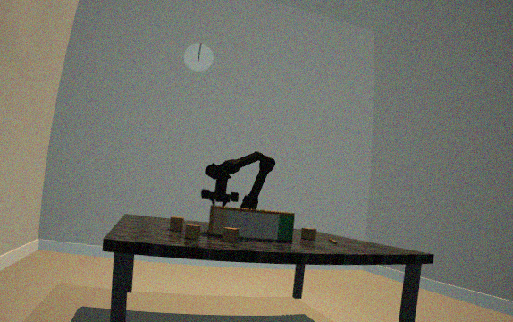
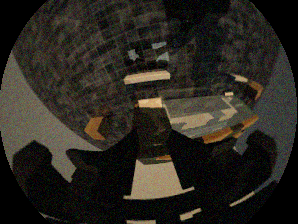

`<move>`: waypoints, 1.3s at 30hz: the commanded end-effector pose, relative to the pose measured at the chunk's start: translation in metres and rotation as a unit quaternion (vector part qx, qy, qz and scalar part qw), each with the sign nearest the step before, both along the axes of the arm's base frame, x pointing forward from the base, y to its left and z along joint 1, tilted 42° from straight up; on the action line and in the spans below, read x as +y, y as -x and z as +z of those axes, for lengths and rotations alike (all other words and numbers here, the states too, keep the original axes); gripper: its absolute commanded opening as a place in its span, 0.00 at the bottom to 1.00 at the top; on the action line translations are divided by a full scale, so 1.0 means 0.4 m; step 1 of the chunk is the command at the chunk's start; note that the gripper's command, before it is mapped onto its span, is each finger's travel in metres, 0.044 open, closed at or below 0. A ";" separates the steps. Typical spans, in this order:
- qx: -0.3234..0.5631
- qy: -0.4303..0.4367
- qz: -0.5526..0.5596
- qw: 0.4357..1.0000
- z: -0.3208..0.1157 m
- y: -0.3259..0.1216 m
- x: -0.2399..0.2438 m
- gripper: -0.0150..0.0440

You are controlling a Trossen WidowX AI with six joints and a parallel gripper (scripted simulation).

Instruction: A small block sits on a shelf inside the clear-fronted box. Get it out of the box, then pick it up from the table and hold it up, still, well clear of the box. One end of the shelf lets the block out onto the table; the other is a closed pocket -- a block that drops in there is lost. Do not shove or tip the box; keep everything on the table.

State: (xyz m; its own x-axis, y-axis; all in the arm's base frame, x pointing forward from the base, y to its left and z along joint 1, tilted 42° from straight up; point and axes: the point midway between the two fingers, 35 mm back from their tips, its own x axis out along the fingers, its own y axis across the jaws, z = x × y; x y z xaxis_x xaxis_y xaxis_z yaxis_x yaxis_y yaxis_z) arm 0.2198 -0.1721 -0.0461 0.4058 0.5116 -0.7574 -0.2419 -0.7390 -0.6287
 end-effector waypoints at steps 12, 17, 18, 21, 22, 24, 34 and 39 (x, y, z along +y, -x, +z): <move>0.060 0.011 -0.121 0.991 0.179 -0.018 -0.047 0.25; 0.060 0.011 -0.121 0.991 0.179 -0.018 -0.047 0.25; 0.060 0.011 -0.121 0.991 0.179 -0.018 -0.047 0.25; 0.060 0.011 -0.121 0.991 0.179 -0.018 -0.047 0.25; 0.060 0.011 -0.121 0.991 0.179 -0.018 -0.047 0.25; 0.060 0.011 -0.121 0.991 0.179 -0.018 -0.047 0.25; 0.060 0.011 -0.121 0.991 0.179 -0.018 -0.047 0.25; 0.060 0.011 -0.121 0.991 0.179 -0.018 -0.047 0.25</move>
State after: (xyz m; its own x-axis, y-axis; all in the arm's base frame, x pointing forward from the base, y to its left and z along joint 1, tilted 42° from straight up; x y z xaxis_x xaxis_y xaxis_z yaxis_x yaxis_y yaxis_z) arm 0.2272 -0.1907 0.0252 0.4232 0.3956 -0.8151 -0.4826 -0.6630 -0.5723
